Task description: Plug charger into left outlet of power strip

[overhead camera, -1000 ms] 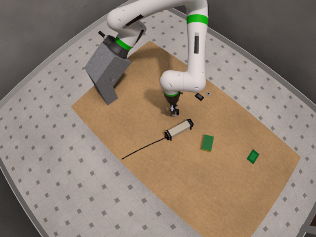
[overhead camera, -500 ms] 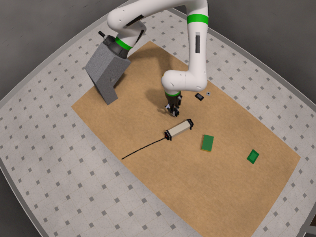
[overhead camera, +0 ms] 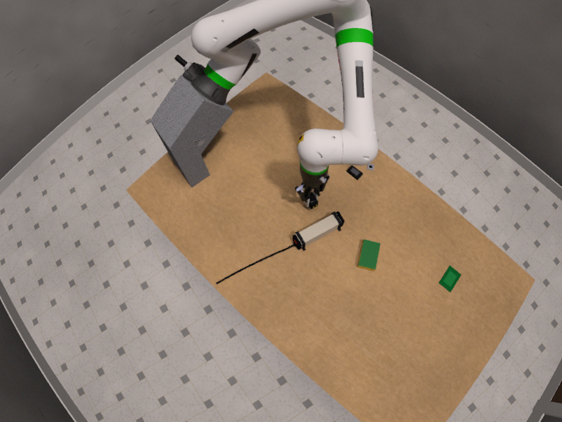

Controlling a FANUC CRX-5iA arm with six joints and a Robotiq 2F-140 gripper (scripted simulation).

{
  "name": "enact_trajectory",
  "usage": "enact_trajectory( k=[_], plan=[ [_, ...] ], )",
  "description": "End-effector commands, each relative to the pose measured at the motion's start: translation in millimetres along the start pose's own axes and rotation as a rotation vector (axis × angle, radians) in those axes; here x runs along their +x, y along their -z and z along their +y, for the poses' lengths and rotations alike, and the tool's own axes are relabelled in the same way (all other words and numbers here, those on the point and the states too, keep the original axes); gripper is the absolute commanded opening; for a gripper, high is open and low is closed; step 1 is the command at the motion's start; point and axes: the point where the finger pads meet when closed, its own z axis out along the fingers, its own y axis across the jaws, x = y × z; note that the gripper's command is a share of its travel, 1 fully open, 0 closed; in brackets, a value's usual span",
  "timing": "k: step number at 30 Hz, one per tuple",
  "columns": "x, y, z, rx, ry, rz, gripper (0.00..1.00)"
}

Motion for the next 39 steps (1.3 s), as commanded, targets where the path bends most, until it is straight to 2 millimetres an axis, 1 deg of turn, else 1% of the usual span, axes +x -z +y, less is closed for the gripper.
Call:
enact_trajectory(
  k=[1, 25, 39],
  plan=[
    [-0.6, -1.5, 0.0, 0.0, 0.0, -0.001, 0.1],
    [-0.9, -24.4, 0.5, 0.0, 0.0, -0.001, 0.1],
    [-1.0, -29.5, 0.6, 0.0, 0.0, -0.001, 0.1]
  ],
)
